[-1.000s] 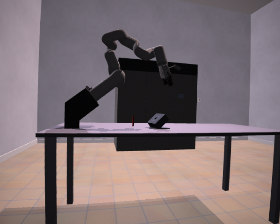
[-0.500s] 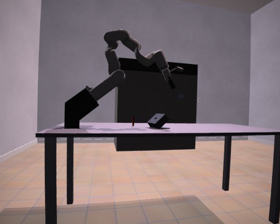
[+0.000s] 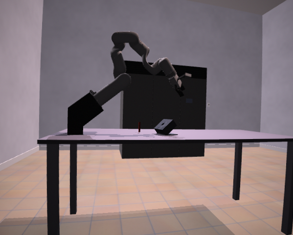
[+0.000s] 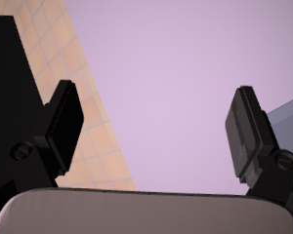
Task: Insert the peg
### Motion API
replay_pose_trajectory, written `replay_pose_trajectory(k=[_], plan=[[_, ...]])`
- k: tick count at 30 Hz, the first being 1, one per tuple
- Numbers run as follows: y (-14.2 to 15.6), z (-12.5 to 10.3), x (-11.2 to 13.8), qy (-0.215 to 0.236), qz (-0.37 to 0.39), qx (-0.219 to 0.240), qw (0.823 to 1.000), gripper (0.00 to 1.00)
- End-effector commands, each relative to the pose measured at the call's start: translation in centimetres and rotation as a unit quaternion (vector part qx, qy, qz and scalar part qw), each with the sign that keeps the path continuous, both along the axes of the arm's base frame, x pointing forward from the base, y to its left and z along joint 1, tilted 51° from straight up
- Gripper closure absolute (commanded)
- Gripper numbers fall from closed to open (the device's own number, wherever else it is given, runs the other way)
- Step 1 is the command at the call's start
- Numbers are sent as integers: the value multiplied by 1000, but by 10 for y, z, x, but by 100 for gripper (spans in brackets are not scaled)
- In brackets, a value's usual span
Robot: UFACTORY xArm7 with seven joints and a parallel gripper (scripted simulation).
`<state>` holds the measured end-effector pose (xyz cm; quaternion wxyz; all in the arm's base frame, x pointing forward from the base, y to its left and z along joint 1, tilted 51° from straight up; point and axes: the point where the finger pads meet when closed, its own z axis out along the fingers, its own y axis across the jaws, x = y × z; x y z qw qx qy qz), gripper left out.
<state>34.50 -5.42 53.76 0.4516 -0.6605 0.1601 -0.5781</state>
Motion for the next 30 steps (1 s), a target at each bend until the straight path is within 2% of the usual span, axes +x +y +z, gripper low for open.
replay_pose_trajectory(k=[1, 9, 16, 18, 24, 30], plan=[[1, 2, 5, 0, -12, 48, 999, 0], [5, -7, 17, 27, -27, 156, 987, 0], [9, -23, 25, 58, -40, 248, 966, 0], [9, -23, 25, 58, -40, 248, 966, 0], [14, -41, 31, 88, -53, 324, 941, 0], [21, -62, 35, 122, -68, 396, 907, 0]])
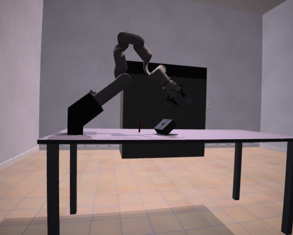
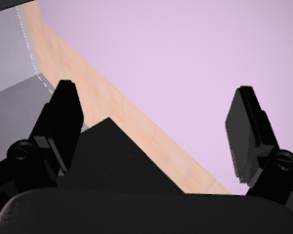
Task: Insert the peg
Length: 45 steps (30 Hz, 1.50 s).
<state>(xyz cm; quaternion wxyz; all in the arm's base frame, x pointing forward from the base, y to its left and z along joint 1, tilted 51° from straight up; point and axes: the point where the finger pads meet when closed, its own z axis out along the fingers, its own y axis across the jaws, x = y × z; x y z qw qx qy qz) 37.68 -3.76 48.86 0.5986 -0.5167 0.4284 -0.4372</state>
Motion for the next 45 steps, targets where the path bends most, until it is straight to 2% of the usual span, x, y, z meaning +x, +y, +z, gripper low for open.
replay_pose_trajectory(k=[1, 3, 5, 9, 20, 22, 29, 37, 39, 45], plan=[[5, -17, 3, 25, -20, 73, 997, 0], [8, -25, 4, 39, -24, 99, 994, 0], [8, -25, 4, 39, -24, 99, 994, 0], [14, -43, 4, 66, -32, 150, 986, 0], [37, -96, -2, 149, -58, 283, 946, 0], [37, -96, -2, 149, -58, 283, 946, 0], [56, -132, -11, 205, -77, 361, 906, 0], [82, -173, -29, 270, -102, 441, 850, 0], [82, -173, -29, 270, -102, 441, 850, 0], [103, -202, -46, 319, -123, 495, 799, 0]])
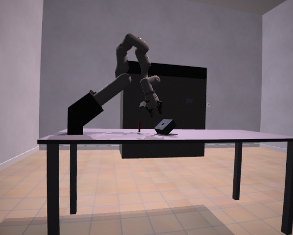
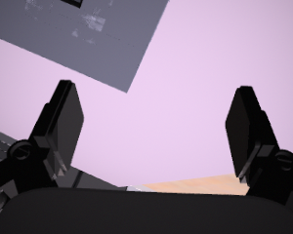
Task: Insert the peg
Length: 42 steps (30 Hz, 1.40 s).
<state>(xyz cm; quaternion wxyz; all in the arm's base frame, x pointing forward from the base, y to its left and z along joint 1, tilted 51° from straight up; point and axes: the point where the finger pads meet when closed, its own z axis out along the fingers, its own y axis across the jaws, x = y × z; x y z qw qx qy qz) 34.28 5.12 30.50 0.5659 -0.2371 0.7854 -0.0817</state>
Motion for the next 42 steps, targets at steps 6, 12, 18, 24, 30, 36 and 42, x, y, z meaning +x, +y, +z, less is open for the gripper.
replay_pose_trajectory(k=[6, 12, 18, 24, 30, 36, 42], plan=[[38, -46, -34, 101, -31, 108, 989, 0], [55, -62, -50, 142, -42, 148, 978, 0], [79, -84, -76, 204, -59, 204, 955, 0], [82, -86, -79, 211, -61, 211, 952, 0], [83, -90, -75, 211, -61, 211, 952, 0], [86, -96, -68, 211, -61, 211, 952, 0], [88, -102, -60, 211, -61, 211, 952, 0]])
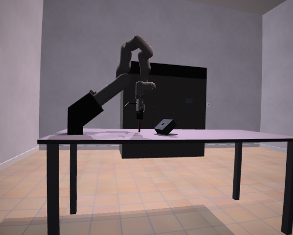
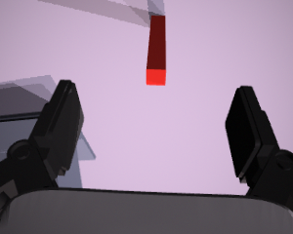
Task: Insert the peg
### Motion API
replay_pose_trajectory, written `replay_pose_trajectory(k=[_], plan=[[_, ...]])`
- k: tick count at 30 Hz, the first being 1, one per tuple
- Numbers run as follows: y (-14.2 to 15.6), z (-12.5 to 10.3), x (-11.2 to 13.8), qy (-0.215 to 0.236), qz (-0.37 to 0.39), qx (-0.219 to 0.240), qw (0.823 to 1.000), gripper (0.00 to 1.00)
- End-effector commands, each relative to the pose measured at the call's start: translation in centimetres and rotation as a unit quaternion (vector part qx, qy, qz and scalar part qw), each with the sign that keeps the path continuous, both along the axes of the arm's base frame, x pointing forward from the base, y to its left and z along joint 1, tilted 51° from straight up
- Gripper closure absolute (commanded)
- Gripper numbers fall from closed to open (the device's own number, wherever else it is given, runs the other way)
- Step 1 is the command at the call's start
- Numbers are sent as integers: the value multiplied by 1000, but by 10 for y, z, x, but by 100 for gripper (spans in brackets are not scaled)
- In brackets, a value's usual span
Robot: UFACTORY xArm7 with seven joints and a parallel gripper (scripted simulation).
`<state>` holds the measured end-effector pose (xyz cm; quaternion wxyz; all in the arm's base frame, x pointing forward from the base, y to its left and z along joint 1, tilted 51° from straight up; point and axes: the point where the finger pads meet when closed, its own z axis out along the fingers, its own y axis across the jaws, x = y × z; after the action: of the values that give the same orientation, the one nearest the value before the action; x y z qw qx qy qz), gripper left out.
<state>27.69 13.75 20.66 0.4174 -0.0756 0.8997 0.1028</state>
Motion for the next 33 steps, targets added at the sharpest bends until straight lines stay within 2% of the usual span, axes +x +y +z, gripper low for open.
replay_pose_trajectory(k=[1, 27, 33], plan=[[3, -5, 7, -1, 0, 0, 1000, 0], [10, -24, 30, -1, 0, 0, 1000, 0], [9, -22, 27, -1, 0, 0, 1000, 45]])
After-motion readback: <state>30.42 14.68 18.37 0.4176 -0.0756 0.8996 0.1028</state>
